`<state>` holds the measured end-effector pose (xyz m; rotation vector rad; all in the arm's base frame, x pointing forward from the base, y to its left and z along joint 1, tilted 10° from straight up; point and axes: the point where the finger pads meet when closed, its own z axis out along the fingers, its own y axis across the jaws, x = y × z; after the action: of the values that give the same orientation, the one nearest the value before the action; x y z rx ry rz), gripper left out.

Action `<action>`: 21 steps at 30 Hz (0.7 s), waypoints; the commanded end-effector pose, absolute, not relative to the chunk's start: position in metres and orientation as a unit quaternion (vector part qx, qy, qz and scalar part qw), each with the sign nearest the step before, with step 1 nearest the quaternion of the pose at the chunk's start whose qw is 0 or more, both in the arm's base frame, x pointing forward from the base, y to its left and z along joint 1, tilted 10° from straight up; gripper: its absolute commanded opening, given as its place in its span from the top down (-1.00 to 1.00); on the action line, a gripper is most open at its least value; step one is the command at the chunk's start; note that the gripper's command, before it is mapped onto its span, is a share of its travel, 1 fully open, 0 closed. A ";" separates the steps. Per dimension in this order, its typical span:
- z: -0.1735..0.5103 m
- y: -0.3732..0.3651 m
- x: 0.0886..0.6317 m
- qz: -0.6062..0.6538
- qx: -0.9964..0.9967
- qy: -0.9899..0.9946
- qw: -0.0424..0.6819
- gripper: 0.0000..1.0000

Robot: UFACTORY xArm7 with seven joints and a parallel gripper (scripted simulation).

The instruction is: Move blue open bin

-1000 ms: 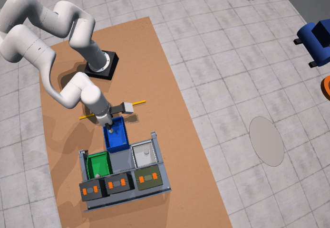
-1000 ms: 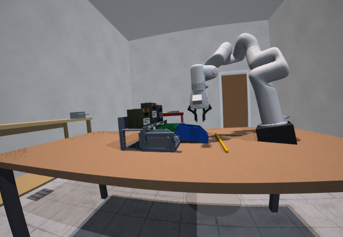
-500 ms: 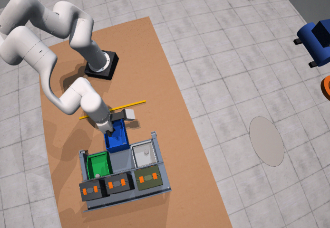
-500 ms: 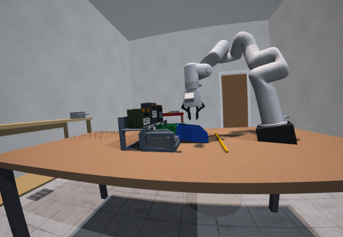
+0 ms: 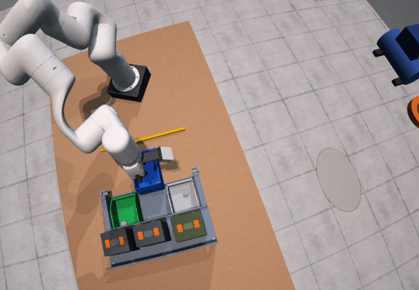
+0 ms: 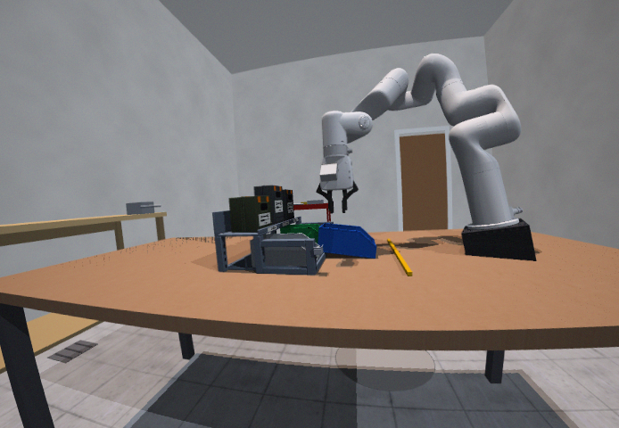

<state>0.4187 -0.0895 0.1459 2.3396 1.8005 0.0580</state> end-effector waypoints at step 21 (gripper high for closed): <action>0.171 -0.102 0.474 0.017 0.789 0.607 0.090 0.35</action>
<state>0.4688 -0.1012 0.1726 2.3280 1.7916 0.0731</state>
